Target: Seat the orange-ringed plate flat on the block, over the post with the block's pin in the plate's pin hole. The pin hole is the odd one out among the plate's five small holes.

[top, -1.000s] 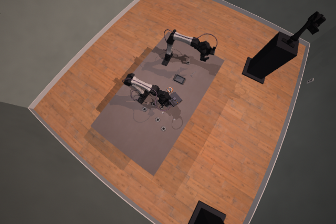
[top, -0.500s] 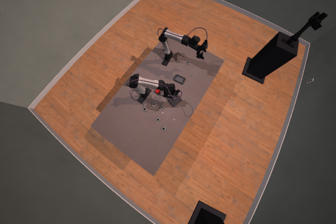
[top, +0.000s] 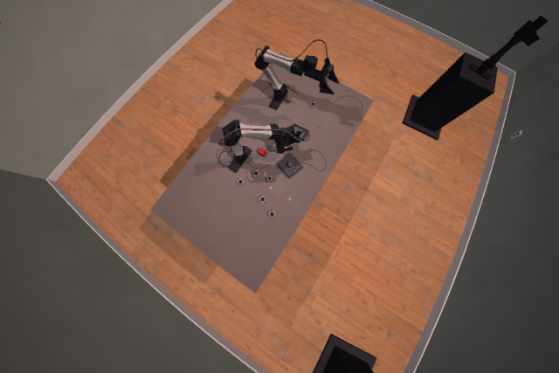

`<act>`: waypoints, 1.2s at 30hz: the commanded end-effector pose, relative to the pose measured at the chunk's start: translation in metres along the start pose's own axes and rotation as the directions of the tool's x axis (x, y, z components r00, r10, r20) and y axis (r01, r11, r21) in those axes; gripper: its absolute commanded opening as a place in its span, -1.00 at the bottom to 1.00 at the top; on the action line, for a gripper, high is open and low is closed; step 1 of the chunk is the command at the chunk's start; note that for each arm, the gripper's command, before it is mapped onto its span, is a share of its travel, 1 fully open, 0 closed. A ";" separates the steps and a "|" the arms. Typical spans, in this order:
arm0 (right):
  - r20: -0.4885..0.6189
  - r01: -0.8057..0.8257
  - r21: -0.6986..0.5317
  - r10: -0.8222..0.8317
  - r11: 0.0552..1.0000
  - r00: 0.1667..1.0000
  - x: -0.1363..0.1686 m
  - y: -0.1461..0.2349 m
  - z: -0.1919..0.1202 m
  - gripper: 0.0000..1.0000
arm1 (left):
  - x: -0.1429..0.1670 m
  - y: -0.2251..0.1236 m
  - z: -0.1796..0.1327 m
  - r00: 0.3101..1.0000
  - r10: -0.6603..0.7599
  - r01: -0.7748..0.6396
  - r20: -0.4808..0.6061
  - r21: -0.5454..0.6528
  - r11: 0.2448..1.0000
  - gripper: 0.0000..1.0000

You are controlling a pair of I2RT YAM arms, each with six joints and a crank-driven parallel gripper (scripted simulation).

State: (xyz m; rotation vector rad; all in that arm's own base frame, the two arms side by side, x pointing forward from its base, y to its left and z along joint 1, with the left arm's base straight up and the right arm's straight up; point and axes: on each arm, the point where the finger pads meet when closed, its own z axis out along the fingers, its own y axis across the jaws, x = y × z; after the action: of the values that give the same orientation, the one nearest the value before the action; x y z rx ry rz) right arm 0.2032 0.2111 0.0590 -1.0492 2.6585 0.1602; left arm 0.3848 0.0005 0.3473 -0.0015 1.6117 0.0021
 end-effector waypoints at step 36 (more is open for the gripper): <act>0.009 0.013 -0.009 -0.013 1.000 1.000 -0.003 -0.001 0.032 0.71 | -0.016 -0.002 0.000 0.998 -0.004 0.004 0.059 0.002 1.000 1.00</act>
State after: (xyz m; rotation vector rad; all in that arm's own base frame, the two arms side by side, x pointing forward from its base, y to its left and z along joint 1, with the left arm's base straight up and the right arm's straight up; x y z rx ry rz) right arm 0.2051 0.2168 0.0365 -1.0794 2.6539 0.1598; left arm 0.3826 0.0001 0.3609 -0.0009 1.5630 -0.0004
